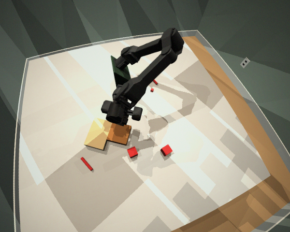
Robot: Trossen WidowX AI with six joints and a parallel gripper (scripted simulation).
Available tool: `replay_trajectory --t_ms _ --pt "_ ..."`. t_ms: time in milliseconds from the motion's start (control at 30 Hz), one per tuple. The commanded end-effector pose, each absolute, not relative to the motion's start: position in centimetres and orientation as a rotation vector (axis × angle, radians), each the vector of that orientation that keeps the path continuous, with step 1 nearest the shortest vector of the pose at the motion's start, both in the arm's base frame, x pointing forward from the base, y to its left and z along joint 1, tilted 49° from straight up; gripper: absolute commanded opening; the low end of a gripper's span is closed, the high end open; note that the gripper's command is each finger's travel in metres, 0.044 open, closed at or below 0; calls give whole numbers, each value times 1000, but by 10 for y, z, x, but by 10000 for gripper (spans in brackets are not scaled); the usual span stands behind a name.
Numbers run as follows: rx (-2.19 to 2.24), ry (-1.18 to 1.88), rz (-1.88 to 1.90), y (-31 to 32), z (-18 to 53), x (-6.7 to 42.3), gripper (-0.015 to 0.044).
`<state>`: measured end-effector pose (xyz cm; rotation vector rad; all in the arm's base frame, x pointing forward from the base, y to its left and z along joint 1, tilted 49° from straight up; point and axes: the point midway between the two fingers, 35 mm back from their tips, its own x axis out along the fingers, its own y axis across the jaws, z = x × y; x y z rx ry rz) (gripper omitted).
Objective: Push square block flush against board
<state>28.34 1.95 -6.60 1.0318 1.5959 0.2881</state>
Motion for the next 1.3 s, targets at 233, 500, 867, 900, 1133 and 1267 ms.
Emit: replay_trajectory --t_ms 233,500,867,900,1133,1267 --pt "1043 1616 293 55 -94 279 0" --pt "1042 1616 293 53 -96 284 0" --pt "1042 1615 293 50 -98 292 0" --pt "1042 1615 293 50 -99 293 0" --pt "1041 1615 293 48 -101 298 0" --pt "1041 1615 293 47 -102 301 0"
